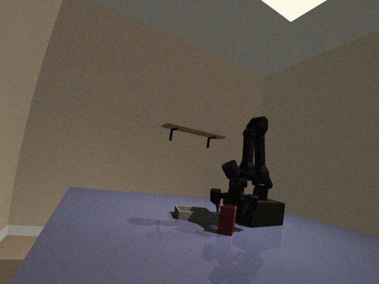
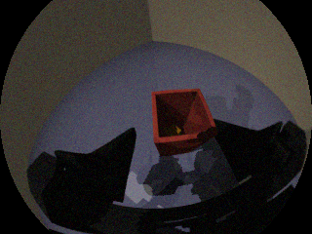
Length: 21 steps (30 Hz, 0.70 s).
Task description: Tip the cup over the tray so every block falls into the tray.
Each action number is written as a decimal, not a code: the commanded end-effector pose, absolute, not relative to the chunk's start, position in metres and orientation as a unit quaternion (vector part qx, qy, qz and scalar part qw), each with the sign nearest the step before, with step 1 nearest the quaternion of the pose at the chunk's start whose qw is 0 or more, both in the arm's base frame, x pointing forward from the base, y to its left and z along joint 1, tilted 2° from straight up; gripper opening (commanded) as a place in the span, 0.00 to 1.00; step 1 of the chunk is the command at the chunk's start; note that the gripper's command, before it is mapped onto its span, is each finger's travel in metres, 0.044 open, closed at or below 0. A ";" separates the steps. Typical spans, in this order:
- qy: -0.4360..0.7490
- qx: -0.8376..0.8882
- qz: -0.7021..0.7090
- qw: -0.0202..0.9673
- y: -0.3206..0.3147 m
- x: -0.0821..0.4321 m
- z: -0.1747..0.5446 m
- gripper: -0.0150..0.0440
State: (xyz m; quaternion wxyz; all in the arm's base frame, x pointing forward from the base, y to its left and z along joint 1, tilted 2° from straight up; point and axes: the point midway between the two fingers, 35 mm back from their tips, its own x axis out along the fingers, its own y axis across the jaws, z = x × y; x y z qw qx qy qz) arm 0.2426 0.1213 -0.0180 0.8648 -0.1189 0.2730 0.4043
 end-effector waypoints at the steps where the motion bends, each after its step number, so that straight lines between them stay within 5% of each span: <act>1: 0.276 -0.117 0.402 0.865 0.124 0.246 -0.022 1.00; 21: 0.275 -0.117 0.402 0.866 0.142 0.261 -0.041 0.96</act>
